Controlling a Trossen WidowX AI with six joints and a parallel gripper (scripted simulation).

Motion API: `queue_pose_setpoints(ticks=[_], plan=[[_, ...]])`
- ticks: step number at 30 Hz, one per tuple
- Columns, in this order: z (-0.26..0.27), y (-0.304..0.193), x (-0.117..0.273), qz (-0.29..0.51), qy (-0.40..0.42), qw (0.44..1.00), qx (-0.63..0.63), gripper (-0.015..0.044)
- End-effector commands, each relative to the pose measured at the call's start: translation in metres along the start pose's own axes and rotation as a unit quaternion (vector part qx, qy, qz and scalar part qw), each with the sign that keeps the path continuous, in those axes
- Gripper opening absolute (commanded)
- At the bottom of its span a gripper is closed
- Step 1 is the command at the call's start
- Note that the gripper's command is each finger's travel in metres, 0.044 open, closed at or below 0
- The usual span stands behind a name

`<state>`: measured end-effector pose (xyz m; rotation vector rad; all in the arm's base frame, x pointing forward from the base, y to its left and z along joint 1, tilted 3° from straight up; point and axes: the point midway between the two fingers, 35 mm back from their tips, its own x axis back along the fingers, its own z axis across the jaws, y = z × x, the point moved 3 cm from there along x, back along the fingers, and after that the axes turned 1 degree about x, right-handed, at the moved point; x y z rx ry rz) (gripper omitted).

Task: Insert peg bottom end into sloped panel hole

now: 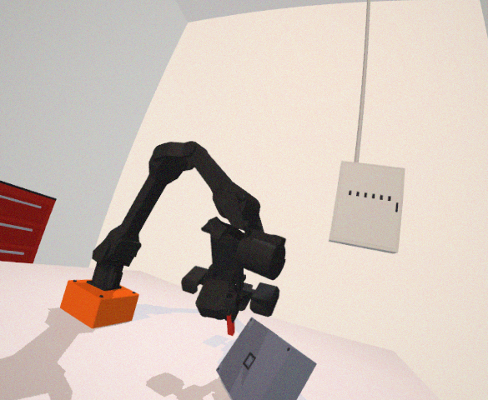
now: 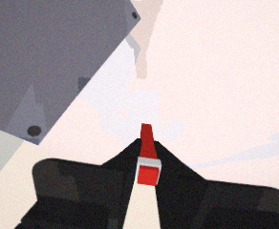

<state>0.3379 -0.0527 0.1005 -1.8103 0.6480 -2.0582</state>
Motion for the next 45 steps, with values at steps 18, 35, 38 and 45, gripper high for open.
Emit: queue_pose_setpoints(ticks=[18,35,38,45], plan=[[0.000,0.024,0.015,0.039,0.038,0.997,-0.051,0.0000],[-0.001,0.043,0.028,0.069,0.070,0.991,-0.088,0.0000],[-0.002,0.046,0.030,0.074,0.076,0.990,-0.094,0.0000],[-0.003,0.054,0.036,0.086,0.090,0.986,-0.109,0.0000]])
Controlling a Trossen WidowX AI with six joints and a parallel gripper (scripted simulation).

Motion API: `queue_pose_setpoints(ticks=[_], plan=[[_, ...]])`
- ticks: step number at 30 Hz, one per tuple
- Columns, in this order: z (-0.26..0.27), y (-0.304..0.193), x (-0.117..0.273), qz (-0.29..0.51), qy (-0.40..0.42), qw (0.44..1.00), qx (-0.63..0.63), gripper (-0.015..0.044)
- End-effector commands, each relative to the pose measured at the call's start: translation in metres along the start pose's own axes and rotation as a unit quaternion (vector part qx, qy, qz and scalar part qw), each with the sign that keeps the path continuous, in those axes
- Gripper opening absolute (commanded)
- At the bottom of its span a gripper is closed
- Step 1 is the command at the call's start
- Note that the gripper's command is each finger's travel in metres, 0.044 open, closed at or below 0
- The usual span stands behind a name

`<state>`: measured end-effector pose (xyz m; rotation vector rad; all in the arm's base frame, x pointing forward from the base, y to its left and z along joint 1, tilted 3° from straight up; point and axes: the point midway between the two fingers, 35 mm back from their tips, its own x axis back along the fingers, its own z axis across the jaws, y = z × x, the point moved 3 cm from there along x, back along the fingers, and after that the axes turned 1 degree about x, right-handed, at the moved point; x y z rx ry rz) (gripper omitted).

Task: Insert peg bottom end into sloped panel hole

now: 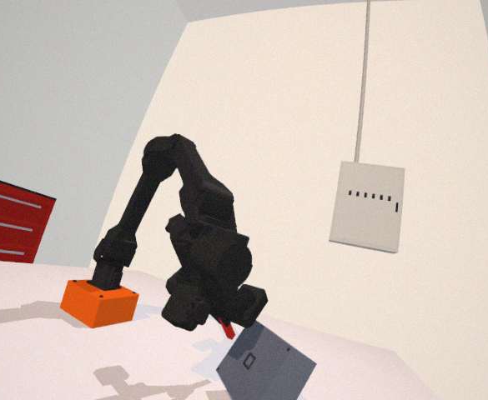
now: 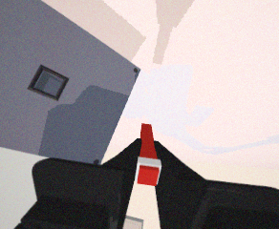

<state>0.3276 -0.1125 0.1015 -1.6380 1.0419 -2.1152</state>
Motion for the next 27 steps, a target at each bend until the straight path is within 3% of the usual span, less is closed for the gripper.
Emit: queue_pose_setpoints(ticks=[1,27], plan=[[0.001,0.004,0.004,0.009,0.009,1.000,-0.012,0.0000],[0.003,0.030,0.030,0.054,0.065,0.994,-0.063,0.0000]])
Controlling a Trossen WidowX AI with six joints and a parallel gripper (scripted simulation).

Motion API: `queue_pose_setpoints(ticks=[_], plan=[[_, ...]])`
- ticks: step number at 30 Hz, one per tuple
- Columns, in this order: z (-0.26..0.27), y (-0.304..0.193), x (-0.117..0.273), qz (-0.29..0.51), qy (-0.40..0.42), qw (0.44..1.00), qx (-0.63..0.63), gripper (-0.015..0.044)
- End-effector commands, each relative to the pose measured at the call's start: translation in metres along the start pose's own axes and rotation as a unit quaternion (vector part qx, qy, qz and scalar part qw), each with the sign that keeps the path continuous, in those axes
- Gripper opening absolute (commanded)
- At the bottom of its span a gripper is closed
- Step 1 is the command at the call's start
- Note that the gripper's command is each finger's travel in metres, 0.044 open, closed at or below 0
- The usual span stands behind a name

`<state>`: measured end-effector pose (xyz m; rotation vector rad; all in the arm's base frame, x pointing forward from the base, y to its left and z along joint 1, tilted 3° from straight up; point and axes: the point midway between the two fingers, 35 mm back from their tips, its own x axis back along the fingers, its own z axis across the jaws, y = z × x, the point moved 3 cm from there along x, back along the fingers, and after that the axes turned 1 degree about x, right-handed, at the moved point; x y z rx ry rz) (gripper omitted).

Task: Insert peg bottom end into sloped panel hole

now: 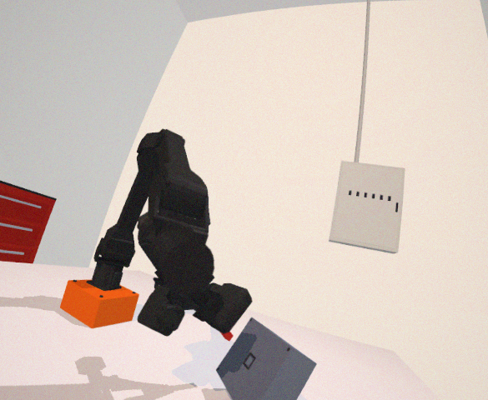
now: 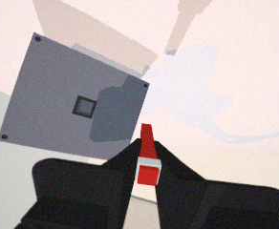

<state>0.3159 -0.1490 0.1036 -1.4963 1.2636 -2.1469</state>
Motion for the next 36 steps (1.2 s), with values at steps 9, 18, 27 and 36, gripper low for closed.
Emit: queue_pose_setpoints(ticks=[9,18,27,36], plan=[[0.003,0.011,0.014,0.023,0.028,0.999,-0.026,0.0000],[0.004,0.019,0.024,0.039,0.049,0.997,-0.042,0.0000],[0.005,0.027,0.035,0.054,0.071,0.994,-0.057,0.0000],[0.006,0.035,0.046,0.070,0.093,0.991,-0.072,0.0000]])
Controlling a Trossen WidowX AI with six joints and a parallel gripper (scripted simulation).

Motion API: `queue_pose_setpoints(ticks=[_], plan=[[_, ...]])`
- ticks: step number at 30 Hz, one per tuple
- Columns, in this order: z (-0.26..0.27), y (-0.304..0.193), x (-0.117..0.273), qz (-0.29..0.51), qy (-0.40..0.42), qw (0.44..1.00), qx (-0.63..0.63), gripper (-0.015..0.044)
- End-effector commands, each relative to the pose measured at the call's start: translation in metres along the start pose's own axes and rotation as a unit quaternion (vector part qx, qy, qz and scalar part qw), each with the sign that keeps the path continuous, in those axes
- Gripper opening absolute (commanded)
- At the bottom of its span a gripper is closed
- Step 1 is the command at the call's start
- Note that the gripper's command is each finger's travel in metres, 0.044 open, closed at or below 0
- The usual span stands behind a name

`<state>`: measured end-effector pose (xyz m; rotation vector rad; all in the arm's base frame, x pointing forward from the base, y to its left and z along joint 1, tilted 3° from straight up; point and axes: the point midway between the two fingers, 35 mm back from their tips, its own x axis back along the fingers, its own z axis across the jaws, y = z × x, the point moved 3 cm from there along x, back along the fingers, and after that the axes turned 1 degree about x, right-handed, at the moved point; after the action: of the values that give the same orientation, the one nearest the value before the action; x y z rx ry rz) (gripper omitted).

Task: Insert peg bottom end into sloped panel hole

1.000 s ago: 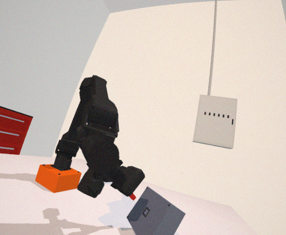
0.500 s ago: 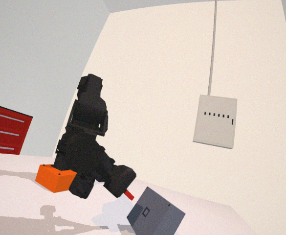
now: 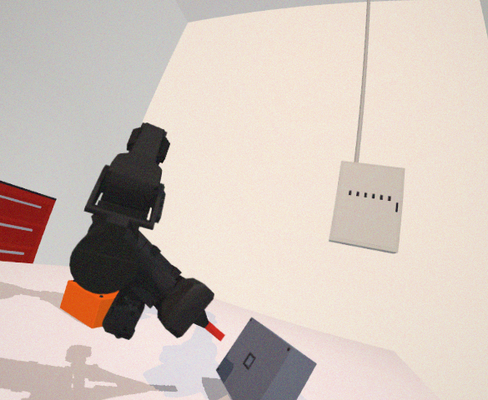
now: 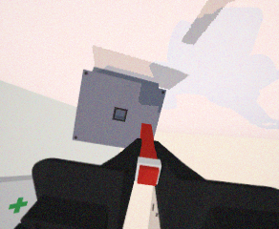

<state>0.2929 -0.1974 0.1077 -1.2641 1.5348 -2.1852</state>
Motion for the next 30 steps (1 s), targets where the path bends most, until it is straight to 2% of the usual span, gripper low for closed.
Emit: queue_pose_setpoints(ticks=[1,20,30], plan=[[0.002,0.003,0.005,0.009,0.011,1.000,-0.010,0.0000],[0.007,0.017,0.031,0.042,0.059,0.997,-0.039,0.0000],[0.010,0.018,0.024,0.043,0.063,0.996,-0.041,0.0000]])
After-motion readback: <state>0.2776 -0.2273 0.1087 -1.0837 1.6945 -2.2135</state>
